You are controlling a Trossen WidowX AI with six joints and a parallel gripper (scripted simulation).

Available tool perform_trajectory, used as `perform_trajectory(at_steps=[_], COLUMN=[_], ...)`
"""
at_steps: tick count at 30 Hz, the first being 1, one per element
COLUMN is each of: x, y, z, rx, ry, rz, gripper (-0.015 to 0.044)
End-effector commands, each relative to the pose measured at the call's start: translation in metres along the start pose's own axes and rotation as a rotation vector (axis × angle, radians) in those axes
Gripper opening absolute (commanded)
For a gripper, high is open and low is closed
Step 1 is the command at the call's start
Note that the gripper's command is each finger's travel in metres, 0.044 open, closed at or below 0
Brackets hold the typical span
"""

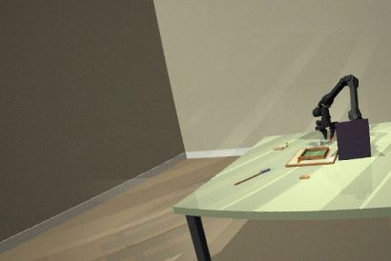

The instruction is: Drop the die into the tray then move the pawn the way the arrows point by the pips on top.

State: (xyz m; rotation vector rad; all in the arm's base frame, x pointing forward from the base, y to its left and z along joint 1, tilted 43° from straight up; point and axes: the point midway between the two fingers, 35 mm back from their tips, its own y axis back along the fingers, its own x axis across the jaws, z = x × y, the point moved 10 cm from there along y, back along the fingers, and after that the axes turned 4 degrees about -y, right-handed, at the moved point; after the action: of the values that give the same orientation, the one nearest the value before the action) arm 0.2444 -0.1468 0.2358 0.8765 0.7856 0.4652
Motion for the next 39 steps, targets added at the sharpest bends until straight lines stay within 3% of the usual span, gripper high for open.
perform_trajectory(at_steps=[1,9,39], x=[0.05,0.069,0.066], y=[0.019,0.024,-0.022], z=[0.014,0.014,0.02], rx=[-0.101,-0.134,-0.135], ry=[0.117,0.161,0.161], rz=[-0.053,-0.078,-0.08], gripper=[0.0275,0.0275,0.0275])
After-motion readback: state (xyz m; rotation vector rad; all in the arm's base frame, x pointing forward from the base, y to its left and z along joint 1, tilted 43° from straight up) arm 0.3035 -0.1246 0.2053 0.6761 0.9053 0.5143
